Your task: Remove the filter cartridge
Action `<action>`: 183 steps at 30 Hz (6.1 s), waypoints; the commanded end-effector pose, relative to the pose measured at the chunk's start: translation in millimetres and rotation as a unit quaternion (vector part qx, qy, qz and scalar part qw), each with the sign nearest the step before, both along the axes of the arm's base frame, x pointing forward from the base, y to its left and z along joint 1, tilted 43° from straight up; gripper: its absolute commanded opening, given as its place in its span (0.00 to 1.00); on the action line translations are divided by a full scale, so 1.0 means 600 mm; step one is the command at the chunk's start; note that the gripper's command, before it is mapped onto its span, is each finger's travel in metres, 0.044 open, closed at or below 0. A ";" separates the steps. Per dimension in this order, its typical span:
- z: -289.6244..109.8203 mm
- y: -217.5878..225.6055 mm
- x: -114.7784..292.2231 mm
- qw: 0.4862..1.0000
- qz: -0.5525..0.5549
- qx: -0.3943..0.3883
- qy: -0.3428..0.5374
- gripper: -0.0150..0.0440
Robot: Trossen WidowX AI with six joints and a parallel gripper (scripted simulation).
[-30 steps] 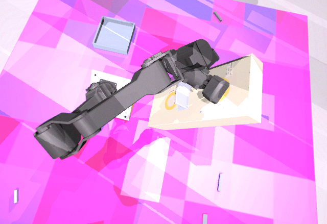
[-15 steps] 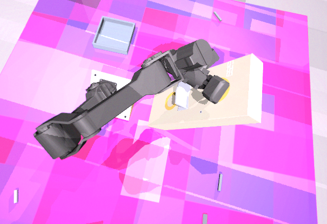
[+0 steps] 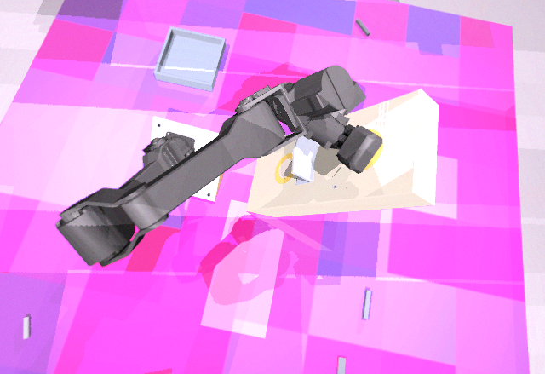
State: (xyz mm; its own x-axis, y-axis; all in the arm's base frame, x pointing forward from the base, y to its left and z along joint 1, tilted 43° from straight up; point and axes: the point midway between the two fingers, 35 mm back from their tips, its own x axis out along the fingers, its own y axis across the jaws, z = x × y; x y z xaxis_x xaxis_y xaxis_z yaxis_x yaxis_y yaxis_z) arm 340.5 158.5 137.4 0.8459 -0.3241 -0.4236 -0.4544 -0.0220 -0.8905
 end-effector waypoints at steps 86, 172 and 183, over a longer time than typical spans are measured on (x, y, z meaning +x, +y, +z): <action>0.102 0.083 -0.101 1.000 -0.013 0.019 0.008 0.72; -0.038 -0.055 -0.111 0.871 -0.381 0.306 -0.044 0.25; 0.000 -0.015 -0.117 0.871 -0.381 0.307 -0.041 0.25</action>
State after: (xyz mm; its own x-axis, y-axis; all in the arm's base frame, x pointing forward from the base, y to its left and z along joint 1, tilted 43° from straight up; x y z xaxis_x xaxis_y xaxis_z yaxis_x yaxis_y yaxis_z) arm 274.2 138.2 128.8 0.5123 -0.5488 -0.6606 -0.0606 0.7441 -0.6653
